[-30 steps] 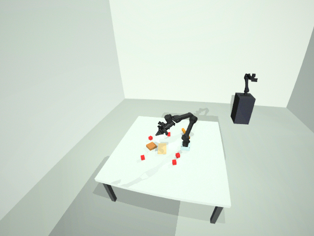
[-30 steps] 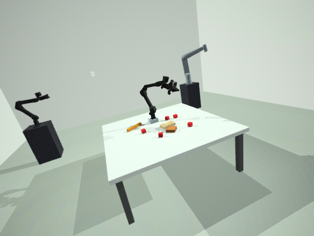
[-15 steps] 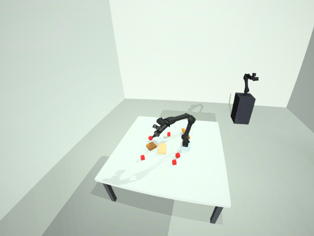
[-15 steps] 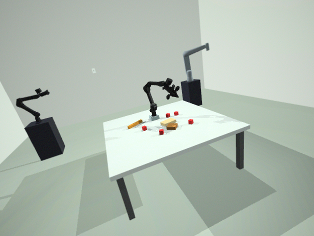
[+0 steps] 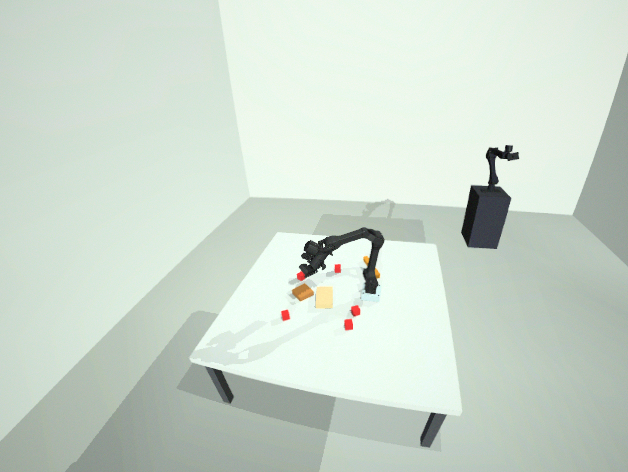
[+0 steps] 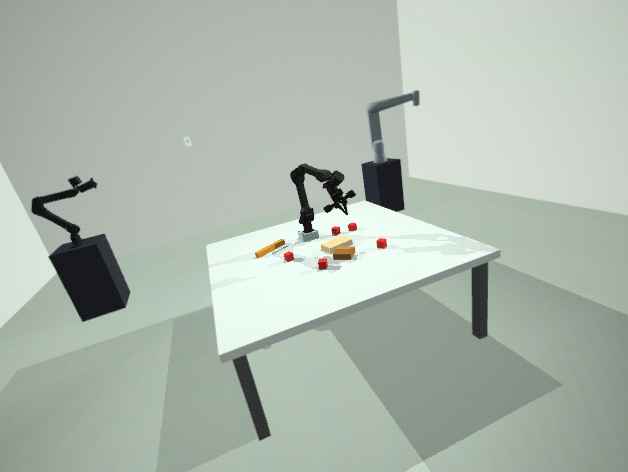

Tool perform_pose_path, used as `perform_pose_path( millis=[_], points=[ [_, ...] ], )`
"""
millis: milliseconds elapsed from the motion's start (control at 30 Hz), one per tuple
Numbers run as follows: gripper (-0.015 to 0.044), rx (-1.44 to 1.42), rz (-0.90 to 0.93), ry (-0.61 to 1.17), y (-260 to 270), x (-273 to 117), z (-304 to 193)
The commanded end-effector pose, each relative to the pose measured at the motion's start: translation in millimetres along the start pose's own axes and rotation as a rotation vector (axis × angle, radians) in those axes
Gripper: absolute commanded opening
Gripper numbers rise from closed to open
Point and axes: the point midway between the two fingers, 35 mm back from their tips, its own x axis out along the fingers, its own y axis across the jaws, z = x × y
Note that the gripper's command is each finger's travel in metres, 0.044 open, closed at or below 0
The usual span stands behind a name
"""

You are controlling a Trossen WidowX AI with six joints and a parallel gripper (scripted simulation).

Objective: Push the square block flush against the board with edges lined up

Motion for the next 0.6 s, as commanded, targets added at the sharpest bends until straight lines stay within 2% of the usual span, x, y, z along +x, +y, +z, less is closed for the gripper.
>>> perform_pose_path(
  millis=[0,567],
  points=[
    [0.0000,0.094,-0.072,0.035,-23,14,2],
    [0.0000,0.560,-0.400,0.146,-138,51,2]
  ],
)
